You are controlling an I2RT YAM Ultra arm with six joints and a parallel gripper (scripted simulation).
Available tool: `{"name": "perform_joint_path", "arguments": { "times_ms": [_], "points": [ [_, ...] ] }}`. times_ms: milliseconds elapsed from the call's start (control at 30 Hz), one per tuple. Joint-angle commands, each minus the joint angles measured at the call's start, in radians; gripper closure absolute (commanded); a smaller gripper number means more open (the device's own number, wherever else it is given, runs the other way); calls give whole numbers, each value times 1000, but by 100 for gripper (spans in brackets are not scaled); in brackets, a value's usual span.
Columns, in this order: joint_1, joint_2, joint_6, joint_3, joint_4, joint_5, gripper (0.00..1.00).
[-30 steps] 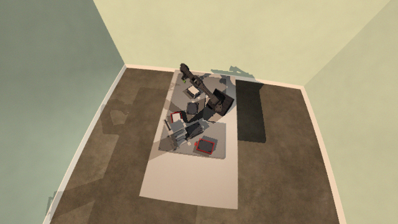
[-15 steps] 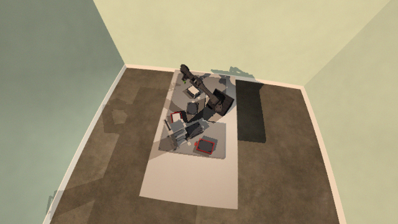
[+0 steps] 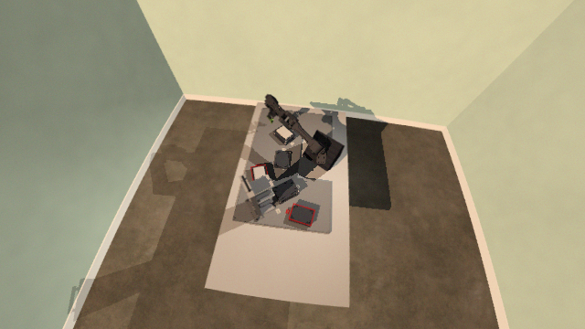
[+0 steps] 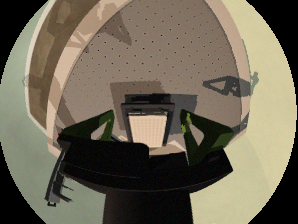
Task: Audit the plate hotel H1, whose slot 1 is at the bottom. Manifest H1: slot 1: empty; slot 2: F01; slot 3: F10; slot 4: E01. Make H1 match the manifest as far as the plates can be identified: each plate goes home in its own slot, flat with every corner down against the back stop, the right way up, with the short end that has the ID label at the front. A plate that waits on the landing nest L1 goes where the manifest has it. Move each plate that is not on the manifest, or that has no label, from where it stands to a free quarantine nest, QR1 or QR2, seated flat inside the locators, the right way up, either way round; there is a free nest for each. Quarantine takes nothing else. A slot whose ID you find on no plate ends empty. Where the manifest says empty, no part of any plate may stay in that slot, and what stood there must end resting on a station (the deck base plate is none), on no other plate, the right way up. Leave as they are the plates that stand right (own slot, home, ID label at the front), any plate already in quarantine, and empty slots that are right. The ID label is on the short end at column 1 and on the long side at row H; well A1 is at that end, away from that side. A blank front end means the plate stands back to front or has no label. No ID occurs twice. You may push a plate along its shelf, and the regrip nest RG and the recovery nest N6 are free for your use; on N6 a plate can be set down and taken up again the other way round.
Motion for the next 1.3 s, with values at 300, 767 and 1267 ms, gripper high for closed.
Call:
{"name": "perform_joint_path", "arguments": {
  "times_ms": [300,767,1267],
  "points": [
    [-31,-13,5,10,9,-7,0],
    [-8,-6,25,15,35,-11,0],
    [23,25,56,9,96,-15,0]
  ]
}}
